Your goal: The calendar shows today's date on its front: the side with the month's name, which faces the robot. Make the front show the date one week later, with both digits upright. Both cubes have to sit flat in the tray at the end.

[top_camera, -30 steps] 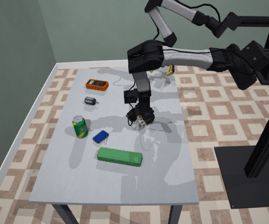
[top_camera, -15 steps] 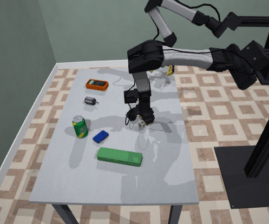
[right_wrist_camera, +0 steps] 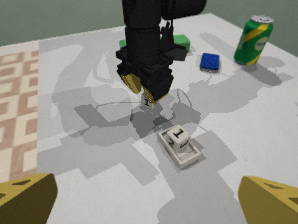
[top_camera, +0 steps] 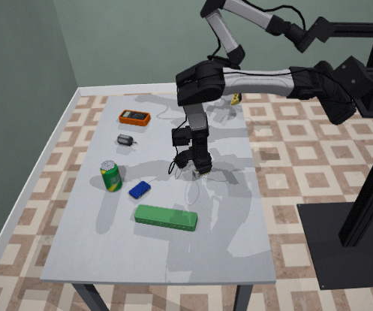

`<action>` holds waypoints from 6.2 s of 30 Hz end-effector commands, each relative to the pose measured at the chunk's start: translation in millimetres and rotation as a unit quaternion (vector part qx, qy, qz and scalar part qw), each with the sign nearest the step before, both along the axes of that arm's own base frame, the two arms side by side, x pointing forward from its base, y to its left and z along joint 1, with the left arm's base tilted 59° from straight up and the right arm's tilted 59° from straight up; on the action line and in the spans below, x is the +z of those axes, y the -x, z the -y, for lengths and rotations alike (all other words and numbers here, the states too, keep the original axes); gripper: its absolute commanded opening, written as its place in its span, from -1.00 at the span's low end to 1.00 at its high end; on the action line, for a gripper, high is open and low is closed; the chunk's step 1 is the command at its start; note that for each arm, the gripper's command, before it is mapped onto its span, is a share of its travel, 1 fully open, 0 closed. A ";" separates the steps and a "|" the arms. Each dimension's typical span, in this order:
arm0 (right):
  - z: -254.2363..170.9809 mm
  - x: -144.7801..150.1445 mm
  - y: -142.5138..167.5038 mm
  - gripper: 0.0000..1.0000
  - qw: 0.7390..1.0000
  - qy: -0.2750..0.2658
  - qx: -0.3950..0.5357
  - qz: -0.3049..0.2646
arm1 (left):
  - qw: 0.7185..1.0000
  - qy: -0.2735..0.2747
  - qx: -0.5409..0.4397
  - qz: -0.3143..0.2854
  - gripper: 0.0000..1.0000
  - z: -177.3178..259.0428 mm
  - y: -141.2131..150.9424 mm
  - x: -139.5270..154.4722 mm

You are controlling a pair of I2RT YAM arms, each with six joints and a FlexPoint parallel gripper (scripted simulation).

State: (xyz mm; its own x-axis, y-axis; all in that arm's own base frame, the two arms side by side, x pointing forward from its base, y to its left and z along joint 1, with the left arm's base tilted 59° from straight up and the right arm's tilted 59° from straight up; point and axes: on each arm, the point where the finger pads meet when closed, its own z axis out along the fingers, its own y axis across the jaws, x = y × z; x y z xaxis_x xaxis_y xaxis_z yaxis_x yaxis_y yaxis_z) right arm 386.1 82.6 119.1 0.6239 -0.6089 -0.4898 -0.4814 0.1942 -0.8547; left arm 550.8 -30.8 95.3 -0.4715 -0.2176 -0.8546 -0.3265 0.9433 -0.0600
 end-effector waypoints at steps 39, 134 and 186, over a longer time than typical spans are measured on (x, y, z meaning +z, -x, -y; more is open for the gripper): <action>20.0 22.6 10.2 1.00 1.000 0.011 -0.015 -0.009 | 0.971 0.199 0.121 0.060 -0.59 101.3 41.0 19.5; 64.5 106.0 48.7 1.00 0.990 0.100 -0.090 0.030 | 0.809 0.498 0.277 0.145 -0.59 169.9 -3.2 1.7; 64.5 106.2 48.6 1.00 0.990 0.100 -0.090 0.030 | 0.806 0.495 0.287 0.147 -0.59 167.8 -6.8 -14.6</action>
State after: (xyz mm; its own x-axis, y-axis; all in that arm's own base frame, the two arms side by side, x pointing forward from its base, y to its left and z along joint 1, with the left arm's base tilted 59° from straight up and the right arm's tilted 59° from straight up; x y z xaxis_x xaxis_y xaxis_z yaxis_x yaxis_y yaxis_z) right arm 337.9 16.3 209.2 0.5049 -0.7846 -0.3598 -0.4458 0.1199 -0.8871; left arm 562.2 -177.2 53.9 0.1707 -0.9611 -0.2171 -0.5714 0.0829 -0.8165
